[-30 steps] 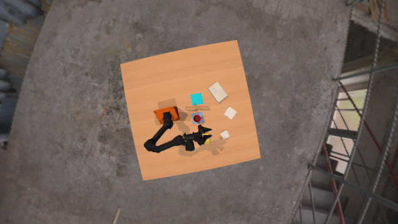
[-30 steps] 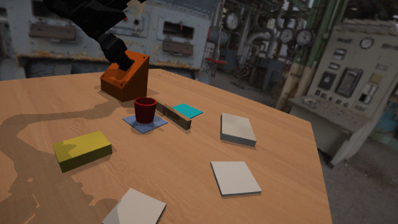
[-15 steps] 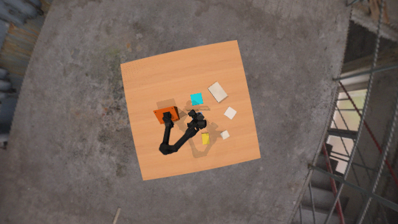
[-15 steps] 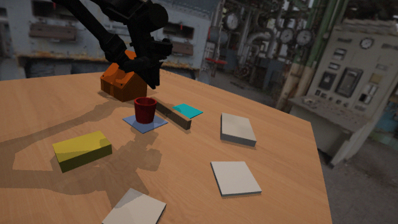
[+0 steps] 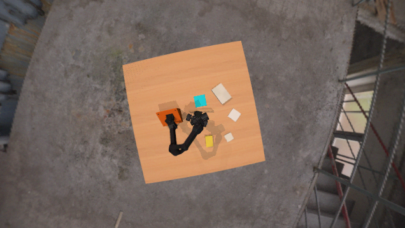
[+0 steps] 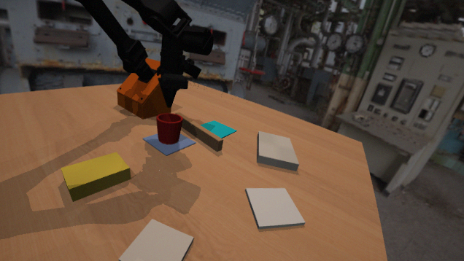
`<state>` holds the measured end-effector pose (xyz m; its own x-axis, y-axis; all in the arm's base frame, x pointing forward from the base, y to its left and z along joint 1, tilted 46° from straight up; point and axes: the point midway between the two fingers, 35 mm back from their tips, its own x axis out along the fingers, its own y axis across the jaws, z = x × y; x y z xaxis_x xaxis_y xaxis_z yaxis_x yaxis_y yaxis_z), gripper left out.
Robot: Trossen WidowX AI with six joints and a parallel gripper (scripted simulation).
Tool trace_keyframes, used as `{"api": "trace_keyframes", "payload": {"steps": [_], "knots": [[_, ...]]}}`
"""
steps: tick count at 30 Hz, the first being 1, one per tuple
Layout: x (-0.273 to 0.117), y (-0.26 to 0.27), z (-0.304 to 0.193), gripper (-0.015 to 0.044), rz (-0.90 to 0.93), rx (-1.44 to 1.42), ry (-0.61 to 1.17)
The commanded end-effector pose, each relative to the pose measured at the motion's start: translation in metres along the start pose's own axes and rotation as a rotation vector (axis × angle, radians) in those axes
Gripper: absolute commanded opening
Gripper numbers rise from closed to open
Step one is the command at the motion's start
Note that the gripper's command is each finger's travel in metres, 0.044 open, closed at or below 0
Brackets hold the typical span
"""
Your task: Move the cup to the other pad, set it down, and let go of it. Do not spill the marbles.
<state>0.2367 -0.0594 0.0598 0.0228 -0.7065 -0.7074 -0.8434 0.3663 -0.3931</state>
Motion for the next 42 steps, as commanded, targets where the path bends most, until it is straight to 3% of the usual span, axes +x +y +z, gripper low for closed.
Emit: {"api": "trace_keyframes", "payload": {"steps": [1, 42], "knots": [[0.001, 0.000, 0.001, 0.0148, 0.001, -0.019, 0.010], [0.065, 0.000, 0.000, 0.0148, -0.001, -0.019, 0.012]]}}
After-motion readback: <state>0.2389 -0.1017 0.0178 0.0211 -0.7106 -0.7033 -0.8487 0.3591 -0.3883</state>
